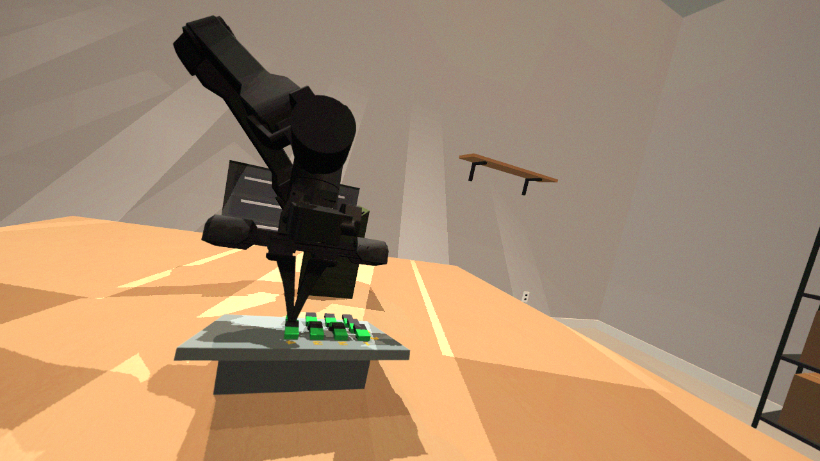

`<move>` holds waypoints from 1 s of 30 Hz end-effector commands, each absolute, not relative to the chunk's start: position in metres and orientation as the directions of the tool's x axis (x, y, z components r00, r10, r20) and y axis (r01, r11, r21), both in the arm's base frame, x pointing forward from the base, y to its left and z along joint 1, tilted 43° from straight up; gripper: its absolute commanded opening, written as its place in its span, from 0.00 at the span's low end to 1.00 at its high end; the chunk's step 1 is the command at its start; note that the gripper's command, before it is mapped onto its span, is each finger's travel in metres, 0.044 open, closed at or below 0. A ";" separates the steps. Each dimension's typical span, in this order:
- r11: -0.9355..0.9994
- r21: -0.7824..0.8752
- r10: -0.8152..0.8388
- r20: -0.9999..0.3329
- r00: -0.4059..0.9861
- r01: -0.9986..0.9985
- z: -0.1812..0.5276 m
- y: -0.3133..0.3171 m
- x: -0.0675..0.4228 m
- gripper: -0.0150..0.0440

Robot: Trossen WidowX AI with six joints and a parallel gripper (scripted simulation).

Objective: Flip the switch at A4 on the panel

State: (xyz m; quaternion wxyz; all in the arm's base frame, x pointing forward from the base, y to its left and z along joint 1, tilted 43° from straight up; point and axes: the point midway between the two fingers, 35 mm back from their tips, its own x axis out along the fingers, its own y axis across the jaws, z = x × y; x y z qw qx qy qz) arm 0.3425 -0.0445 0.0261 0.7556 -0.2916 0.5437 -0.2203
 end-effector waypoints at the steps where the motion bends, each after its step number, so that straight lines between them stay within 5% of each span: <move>1: 0.735 -0.678 -0.646 -0.697 0.310 0.009 0.024 -0.045 0.342 0.25; 30: 0.735 -0.678 -0.646 -0.697 0.310 0.009 0.022 -0.047 0.343 0.25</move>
